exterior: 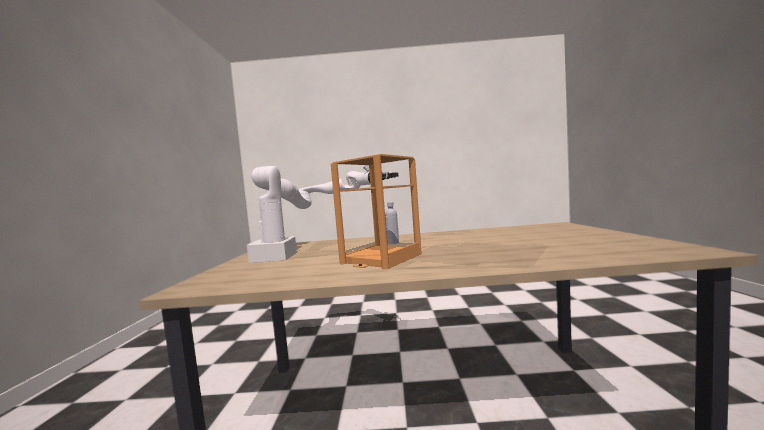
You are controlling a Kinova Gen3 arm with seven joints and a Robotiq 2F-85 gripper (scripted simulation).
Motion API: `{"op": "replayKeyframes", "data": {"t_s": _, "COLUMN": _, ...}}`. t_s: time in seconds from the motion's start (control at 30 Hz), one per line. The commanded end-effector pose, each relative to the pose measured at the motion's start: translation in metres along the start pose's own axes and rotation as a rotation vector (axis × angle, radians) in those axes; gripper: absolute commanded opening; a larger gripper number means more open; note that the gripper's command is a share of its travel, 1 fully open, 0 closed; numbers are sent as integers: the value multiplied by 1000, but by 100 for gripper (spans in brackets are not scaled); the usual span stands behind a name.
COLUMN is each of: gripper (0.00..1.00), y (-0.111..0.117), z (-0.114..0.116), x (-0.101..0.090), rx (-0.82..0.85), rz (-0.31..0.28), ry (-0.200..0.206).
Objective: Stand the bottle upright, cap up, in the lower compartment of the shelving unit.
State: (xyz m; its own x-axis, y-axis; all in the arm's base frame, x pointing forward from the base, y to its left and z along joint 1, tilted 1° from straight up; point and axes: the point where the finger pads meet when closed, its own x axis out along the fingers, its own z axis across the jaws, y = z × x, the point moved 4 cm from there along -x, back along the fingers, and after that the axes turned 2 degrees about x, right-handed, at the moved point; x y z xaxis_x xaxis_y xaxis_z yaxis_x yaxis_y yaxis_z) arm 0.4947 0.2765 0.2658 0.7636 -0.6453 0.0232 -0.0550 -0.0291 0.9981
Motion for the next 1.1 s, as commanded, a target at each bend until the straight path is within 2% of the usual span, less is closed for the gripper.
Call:
{"op": "replayKeyframes", "data": {"t_s": 0.0, "gripper": 82, "y": 0, "z": 0, "x": 0, "rx": -1, "rz": 2, "ry": -1}}
{"op": "replayKeyframes", "data": {"t_s": 0.03, "gripper": 82, "y": -4, "z": 4, "x": 2, "rx": -3, "rz": 1, "ry": -13}}
{"op": "replayKeyframes", "data": {"t_s": 0.17, "gripper": 82, "y": -4, "z": 4, "x": 2, "rx": -3, "rz": 1, "ry": -13}}
{"op": "replayKeyframes", "data": {"t_s": 0.33, "gripper": 82, "y": -11, "z": 11, "x": 5, "rx": -8, "rz": 0, "ry": -35}}
{"op": "replayKeyframes", "data": {"t_s": 1.07, "gripper": 82, "y": -24, "z": 24, "x": 9, "rx": -18, "rz": -2, "ry": -76}}
